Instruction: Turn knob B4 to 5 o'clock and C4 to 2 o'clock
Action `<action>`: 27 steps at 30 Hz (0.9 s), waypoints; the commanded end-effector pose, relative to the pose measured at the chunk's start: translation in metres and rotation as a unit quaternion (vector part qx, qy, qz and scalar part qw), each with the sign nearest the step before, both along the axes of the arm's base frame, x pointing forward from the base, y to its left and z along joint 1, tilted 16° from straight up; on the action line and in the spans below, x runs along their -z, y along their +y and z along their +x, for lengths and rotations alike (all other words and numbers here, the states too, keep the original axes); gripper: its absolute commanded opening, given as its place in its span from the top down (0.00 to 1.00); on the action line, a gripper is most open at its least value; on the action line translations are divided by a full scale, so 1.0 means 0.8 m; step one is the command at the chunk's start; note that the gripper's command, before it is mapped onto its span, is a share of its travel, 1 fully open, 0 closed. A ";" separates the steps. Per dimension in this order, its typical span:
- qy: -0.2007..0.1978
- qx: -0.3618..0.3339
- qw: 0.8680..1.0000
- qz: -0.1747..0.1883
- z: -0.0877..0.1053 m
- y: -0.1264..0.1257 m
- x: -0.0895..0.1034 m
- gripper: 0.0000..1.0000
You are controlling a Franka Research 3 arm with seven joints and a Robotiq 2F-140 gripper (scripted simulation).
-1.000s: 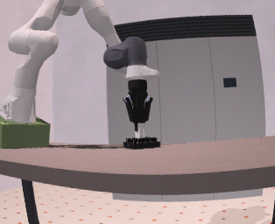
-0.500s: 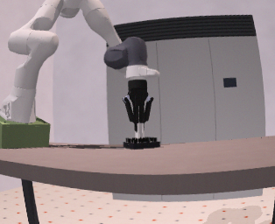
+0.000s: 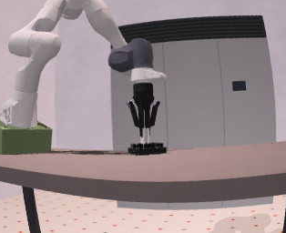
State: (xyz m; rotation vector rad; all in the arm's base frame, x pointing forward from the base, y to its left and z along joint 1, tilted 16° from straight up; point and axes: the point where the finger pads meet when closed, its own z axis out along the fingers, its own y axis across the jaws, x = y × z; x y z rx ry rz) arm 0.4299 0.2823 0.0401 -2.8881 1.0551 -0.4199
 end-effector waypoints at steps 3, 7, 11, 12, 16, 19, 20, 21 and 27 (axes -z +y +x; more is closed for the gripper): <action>0.001 0.007 1.000 0.002 -0.001 0.000 0.000 0.95; 0.001 0.007 1.000 0.002 -0.001 0.000 0.000 0.95; 0.001 0.007 1.000 0.002 -0.001 0.000 0.000 0.88; 0.001 0.007 1.000 0.002 -0.001 0.000 0.000 0.88; 0.001 0.007 1.000 0.002 -0.001 0.000 0.000 0.88; 0.001 0.007 1.000 0.002 -0.001 0.000 0.000 0.88; 0.001 0.007 1.000 0.002 -0.001 0.000 0.000 0.88; 0.001 0.007 1.000 0.002 -0.001 0.000 0.000 0.88; 0.001 0.007 1.000 0.002 -0.001 0.000 0.000 0.88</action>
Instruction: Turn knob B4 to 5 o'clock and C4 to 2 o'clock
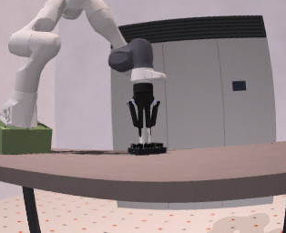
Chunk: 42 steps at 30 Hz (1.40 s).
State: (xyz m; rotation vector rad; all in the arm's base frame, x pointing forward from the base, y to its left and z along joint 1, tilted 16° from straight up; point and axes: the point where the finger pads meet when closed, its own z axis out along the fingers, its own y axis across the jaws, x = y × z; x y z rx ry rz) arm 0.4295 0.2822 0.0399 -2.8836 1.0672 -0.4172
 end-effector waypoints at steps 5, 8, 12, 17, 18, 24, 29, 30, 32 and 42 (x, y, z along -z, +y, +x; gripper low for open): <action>0.000 0.003 1.000 0.001 -0.001 0.001 -0.003 0.88; 0.000 0.003 1.000 0.001 -0.002 0.001 -0.005 0.88; 0.000 0.003 1.000 0.001 -0.004 0.001 -0.016 0.88; 0.000 0.003 1.000 0.001 -0.009 0.002 -0.033 0.88; 0.000 0.003 1.000 0.001 -0.010 0.003 -0.036 0.88; 0.000 0.003 1.000 0.001 -0.012 0.003 -0.044 0.88; 0.000 0.003 1.000 0.001 -0.013 0.003 -0.046 0.88; 0.000 0.003 1.000 0.001 -0.013 0.003 -0.046 0.88; 0.000 0.003 1.000 0.001 -0.013 0.003 -0.046 0.88; 0.001 -0.002 1.000 -0.001 -0.013 0.003 -0.046 0.88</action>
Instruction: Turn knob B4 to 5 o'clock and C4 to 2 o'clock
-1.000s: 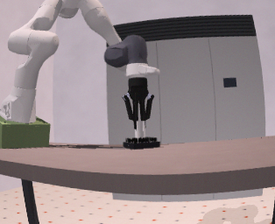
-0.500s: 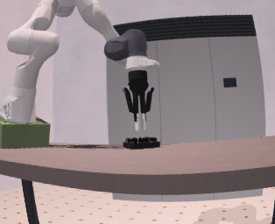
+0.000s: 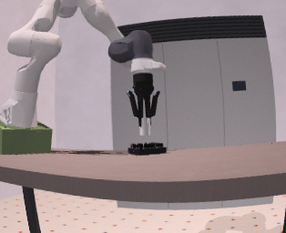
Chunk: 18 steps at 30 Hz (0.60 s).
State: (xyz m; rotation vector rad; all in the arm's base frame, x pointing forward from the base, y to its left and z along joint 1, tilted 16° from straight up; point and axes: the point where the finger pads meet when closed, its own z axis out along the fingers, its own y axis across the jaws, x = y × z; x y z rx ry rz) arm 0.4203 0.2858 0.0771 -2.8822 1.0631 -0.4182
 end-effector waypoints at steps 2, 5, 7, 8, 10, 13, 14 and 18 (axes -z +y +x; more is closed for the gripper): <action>0.002 -0.019 1.000 -0.006 -0.001 -0.001 0.000 0.88; 0.006 -0.081 0.996 -0.023 -0.001 -0.001 -0.001 0.88; 0.007 -0.105 0.994 -0.030 -0.002 -0.001 -0.001 0.88; 0.008 -0.114 0.993 -0.032 -0.002 -0.001 -0.002 0.88; 0.009 -0.133 0.990 -0.038 -0.002 -0.001 -0.002 0.88; 0.011 -0.161 0.986 -0.045 -0.002 -0.001 -0.002 0.88; 0.011 -0.170 0.984 -0.048 -0.002 -0.001 -0.003 0.88; 0.013 -0.203 0.977 -0.057 -0.002 -0.001 -0.003 0.88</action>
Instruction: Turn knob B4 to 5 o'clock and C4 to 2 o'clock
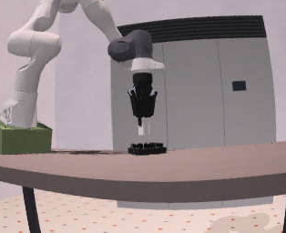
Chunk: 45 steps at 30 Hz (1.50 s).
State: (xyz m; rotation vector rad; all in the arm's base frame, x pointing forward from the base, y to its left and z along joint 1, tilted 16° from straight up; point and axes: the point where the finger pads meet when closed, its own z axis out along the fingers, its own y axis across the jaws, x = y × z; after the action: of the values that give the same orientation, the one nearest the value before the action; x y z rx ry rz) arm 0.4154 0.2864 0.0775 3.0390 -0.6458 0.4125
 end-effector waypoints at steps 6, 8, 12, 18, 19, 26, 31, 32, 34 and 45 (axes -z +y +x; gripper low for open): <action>0.003 -0.123 0.992 -0.030 0.004 -0.002 -0.004 0.88; 0.004 -0.142 0.989 -0.035 0.004 -0.002 -0.004 0.88; 0.007 -0.180 0.983 -0.046 0.004 -0.002 -0.005 0.88; 0.010 -0.233 0.971 -0.060 0.004 -0.002 -0.006 0.88; 0.011 -0.243 0.968 -0.062 0.004 -0.002 -0.006 0.88; 0.015 -0.308 0.948 -0.080 0.003 -0.002 -0.007 0.88; 0.017 -0.346 0.934 -0.090 0.003 -0.002 -0.008 0.88; 0.017 -0.346 0.934 -0.090 0.003 -0.002 -0.008 0.88; 0.019 -0.378 0.920 -0.099 0.003 -0.002 -0.008 0.88; 0.025 -0.476 0.870 -0.125 0.003 -0.002 -0.010 0.88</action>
State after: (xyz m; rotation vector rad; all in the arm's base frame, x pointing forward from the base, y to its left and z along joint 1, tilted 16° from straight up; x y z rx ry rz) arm 0.4163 0.2865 0.0851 2.9156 0.7090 0.3670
